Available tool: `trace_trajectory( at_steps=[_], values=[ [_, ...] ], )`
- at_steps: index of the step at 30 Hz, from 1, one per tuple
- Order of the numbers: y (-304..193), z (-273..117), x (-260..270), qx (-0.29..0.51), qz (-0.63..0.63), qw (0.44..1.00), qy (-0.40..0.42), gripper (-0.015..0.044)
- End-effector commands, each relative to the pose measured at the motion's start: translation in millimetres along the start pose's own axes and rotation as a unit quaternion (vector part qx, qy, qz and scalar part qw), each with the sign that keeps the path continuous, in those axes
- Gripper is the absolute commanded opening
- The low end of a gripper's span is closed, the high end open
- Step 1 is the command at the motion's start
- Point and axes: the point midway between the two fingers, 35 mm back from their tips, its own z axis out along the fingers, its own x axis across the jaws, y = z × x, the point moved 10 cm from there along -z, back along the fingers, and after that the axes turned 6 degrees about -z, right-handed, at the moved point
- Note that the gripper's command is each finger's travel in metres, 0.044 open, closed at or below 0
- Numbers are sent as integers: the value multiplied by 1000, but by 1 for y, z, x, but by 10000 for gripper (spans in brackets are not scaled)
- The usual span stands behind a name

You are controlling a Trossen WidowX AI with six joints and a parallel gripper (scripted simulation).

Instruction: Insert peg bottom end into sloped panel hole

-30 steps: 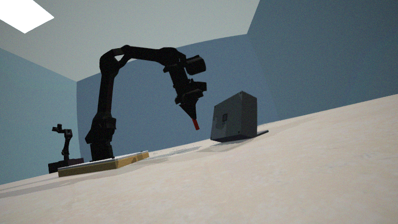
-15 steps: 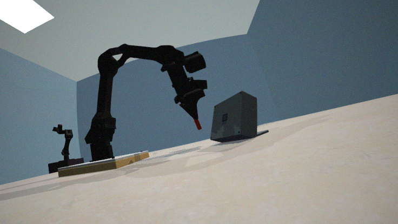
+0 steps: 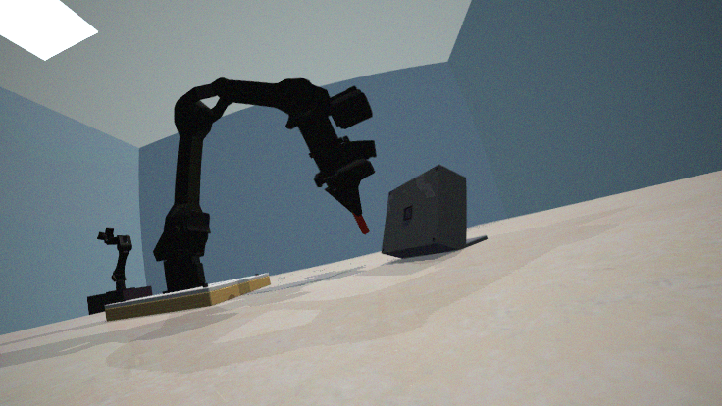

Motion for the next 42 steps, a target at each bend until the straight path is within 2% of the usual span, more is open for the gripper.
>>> trace_trajectory(
  at_steps=[1,42],
  values=[
    [-6,1,-6,-7,-2,1000,6,0],
    [-41,-14,-51,-108,-31,994,13,0]
  ],
)
